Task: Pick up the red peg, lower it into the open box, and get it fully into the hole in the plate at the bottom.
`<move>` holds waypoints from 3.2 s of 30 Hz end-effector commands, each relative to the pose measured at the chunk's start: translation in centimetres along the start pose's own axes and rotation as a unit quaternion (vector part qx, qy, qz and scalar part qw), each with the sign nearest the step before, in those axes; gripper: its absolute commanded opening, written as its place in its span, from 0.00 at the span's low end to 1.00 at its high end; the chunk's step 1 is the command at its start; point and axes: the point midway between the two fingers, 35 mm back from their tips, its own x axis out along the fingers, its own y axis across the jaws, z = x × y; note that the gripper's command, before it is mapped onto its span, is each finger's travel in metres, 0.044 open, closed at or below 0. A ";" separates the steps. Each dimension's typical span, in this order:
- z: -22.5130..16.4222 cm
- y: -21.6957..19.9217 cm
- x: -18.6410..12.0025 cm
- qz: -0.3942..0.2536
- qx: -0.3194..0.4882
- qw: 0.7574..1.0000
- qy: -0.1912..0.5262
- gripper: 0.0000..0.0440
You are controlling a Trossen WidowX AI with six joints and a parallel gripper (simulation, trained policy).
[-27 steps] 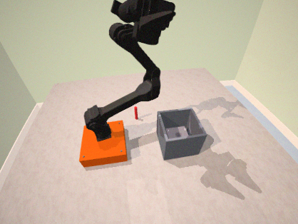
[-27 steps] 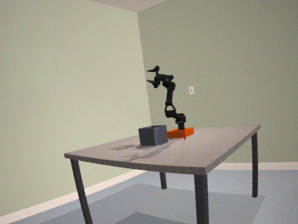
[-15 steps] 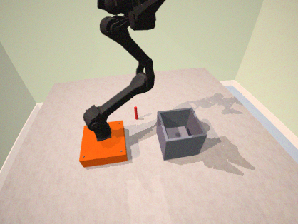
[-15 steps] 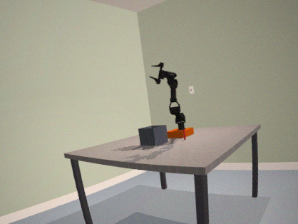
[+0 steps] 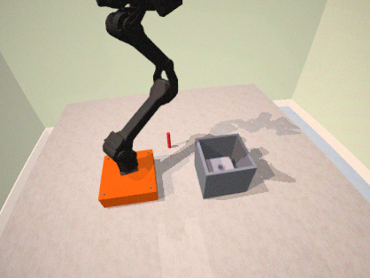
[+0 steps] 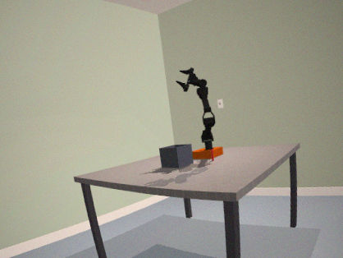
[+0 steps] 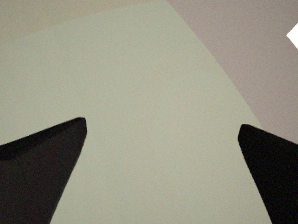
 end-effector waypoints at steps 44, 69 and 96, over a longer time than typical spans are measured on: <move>-8.8 -4.4 2.6 0.077 0.709 0.696 -0.080 1.00; -8.1 2.9 7.0 0.210 0.908 0.361 0.032 1.00; 1.2 14.6 5.0 0.348 0.891 0.027 0.291 1.00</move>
